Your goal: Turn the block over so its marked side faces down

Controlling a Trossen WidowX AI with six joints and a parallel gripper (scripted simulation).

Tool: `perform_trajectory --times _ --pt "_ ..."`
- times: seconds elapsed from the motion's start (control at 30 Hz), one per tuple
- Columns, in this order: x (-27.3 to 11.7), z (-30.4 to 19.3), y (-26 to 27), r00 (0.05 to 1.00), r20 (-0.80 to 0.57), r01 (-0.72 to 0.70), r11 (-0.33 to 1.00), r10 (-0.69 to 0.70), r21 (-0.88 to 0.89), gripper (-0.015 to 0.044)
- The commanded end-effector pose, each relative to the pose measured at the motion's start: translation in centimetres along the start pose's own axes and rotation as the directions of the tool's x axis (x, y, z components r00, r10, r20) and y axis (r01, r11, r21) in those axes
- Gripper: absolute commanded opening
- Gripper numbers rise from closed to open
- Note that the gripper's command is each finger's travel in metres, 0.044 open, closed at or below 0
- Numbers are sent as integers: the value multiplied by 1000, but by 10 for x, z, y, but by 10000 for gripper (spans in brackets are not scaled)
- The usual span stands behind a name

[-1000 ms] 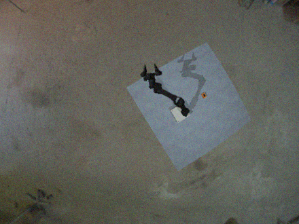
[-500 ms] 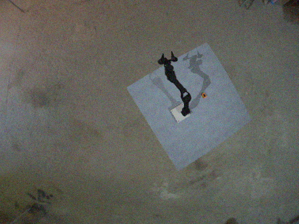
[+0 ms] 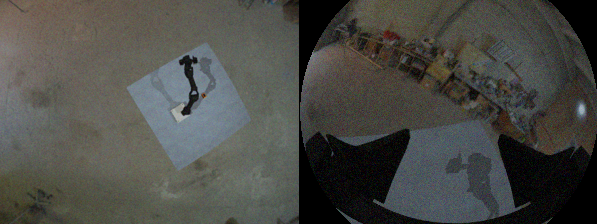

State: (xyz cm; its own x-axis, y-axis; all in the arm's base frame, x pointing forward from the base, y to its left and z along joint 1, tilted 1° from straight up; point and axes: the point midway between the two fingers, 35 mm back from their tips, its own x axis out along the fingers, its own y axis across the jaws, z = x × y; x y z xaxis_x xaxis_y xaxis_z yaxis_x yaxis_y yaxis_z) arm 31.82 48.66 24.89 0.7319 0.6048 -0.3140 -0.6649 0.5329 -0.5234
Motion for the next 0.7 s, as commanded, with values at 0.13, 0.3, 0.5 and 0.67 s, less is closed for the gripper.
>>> perform_trajectory --times 0.13,0.3,0.5,0.67 --pt "10 -116 -73 949 -315 20 988 28 150 440" --pt "-10 -194 -118 862 -503 77 963 67 260 440" --pt "-53 -274 -157 726 -672 179 903 146 390 440" --pt "-101 -333 -177 587 -771 325 799 249 506 440"
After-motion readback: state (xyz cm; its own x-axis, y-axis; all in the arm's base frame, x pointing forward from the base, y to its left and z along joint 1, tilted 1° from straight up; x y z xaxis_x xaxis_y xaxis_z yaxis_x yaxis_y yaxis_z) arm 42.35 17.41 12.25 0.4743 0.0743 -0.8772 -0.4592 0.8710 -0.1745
